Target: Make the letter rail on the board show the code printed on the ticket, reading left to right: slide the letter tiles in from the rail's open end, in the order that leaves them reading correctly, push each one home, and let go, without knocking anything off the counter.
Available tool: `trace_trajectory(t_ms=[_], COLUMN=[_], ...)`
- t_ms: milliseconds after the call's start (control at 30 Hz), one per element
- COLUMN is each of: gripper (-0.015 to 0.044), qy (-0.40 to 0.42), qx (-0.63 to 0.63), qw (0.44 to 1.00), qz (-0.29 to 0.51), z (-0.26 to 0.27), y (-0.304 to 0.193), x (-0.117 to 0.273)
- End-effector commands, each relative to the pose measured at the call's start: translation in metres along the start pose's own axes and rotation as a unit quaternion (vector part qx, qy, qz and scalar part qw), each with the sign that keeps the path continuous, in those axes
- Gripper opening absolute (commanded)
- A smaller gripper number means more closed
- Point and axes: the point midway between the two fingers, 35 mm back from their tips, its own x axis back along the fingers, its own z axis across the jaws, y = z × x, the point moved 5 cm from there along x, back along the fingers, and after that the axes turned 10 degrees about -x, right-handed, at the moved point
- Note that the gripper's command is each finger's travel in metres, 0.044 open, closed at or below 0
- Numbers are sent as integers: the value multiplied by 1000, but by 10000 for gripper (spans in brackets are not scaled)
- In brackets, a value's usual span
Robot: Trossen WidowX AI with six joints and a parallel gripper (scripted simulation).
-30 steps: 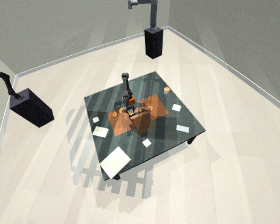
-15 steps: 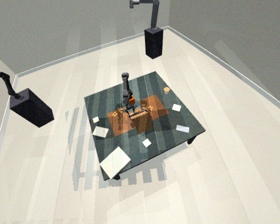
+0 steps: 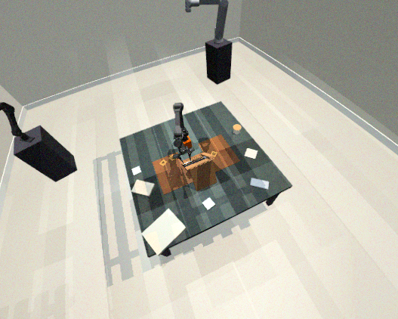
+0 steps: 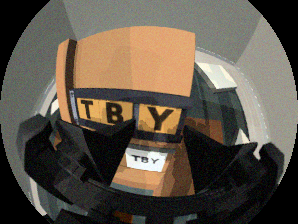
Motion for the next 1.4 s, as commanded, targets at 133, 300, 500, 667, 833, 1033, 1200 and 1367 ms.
trace_trajectory(t_ms=[133,300,500,667,833,1033,1200,1367], gripper=[295,295,295,295,295,295,295,295], qy=[1,1,1,1,1,1,1,1], qx=[2,2,2,2,2,2,2,2], qw=[1000,1000,1000,1000,1000,1000,1000,1000], qz=[-2,-2,-1,-1,-1,-1,-1,-1], z=[-1,-1,-2,-2,-2,-2,-2,-1], y=[0,-1,-1,-1,-2,-2,-2,-1], x=[6,9,13,16,18,22,24,26])
